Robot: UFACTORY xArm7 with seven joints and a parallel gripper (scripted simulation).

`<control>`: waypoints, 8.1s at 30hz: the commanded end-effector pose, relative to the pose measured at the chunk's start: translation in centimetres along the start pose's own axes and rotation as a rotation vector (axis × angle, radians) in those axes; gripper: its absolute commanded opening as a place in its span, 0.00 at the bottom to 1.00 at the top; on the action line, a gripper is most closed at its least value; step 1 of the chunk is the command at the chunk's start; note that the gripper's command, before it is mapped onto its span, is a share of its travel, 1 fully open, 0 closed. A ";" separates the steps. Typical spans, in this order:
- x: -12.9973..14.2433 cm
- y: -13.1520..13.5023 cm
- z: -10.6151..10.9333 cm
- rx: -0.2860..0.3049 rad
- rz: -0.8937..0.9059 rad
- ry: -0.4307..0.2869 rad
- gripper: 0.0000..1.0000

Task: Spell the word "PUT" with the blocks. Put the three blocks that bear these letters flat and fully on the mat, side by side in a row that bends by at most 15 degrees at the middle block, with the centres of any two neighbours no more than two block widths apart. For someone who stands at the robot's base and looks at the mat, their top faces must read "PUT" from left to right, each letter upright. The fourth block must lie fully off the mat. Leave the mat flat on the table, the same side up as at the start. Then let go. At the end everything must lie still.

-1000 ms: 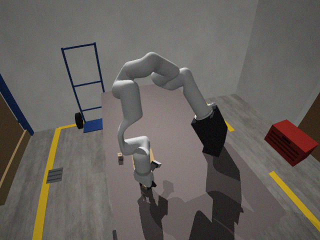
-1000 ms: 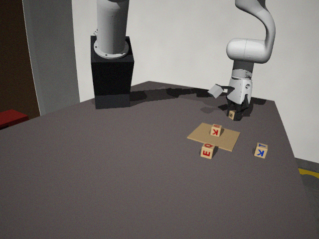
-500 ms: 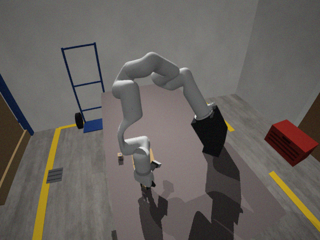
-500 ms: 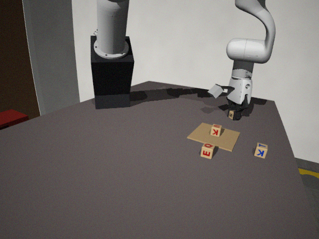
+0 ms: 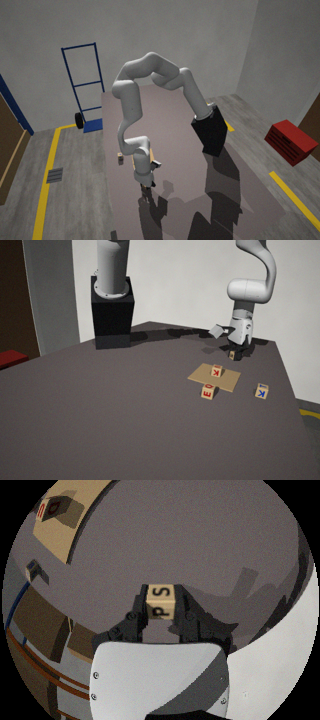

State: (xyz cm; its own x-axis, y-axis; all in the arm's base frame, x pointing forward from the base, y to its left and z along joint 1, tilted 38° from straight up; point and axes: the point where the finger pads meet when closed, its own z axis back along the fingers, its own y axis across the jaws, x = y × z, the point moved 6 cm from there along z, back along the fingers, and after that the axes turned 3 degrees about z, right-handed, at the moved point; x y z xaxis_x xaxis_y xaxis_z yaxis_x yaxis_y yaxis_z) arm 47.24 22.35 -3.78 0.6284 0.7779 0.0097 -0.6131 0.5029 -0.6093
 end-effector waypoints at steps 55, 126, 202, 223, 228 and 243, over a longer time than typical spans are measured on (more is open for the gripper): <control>-3.4 -3.6 10.2 -0.017 0.254 0.002 0.27; -13.2 -8.2 1.0 -0.001 0.891 -0.004 0.27; -13.2 -8.3 0.9 -0.001 0.891 -0.004 0.27; -13.2 -8.3 0.5 -0.001 0.891 -0.004 0.27; -13.2 -8.3 0.5 -0.001 0.891 -0.004 0.27; -13.2 -8.3 0.5 -0.001 0.891 -0.004 0.27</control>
State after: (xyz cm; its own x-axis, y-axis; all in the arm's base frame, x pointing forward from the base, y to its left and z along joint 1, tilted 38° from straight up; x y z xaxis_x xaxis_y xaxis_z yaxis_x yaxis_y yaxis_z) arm 43.81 7.95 1.49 -0.0823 0.8805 -0.4668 -0.8739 -0.2889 -0.3910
